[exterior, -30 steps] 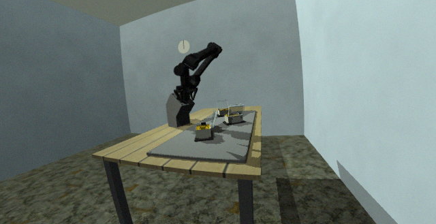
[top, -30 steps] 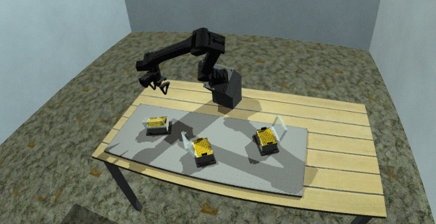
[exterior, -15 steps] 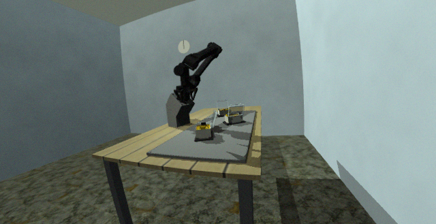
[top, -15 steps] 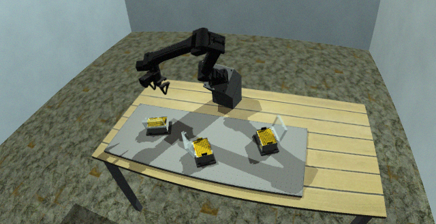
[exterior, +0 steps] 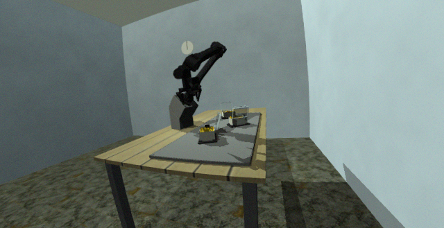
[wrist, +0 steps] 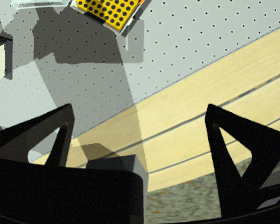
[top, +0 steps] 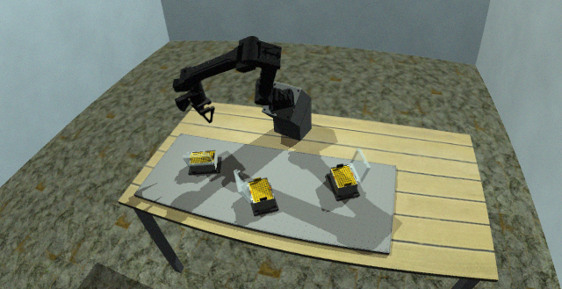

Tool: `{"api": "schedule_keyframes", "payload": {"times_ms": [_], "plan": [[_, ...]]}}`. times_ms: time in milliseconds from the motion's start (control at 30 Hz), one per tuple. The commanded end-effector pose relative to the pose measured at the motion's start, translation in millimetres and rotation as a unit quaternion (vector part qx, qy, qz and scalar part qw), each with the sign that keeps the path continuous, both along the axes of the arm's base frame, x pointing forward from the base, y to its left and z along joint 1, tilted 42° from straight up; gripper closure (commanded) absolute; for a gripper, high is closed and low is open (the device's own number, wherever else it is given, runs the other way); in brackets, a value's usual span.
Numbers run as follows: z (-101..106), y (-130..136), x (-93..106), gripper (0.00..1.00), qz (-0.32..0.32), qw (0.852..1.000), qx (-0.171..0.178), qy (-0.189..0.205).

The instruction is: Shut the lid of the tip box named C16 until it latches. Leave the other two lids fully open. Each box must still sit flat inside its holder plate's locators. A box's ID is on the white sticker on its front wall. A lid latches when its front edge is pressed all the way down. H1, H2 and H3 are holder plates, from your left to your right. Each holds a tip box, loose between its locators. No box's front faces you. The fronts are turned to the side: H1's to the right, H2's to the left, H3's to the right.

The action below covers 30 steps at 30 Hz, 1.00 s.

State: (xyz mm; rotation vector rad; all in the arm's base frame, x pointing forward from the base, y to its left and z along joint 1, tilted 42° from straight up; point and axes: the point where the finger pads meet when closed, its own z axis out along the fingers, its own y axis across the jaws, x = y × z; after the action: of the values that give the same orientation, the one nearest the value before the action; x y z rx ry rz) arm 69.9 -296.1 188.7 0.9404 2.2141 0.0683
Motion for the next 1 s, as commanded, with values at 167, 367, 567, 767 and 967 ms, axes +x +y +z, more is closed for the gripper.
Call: {"api": "schedule_keyframes", "payload": {"times_ms": [167,367,567,767,967], "plan": [[18.9,-15.4,-7.6,0.0,-0.085,0.992,0.083,-0.036],[18.1,-15.4,-7.9,0.0,-0.138,0.975,0.16,-0.068],[17.3,-15.3,-8.2,0.0,-0.188,0.948,0.237,-0.1],[16.8,-15.3,-8.3,0.0,-0.221,0.925,0.286,-0.12],[16.2,-15.2,-8.6,0.0,-0.268,0.882,0.358,-0.15]]}}
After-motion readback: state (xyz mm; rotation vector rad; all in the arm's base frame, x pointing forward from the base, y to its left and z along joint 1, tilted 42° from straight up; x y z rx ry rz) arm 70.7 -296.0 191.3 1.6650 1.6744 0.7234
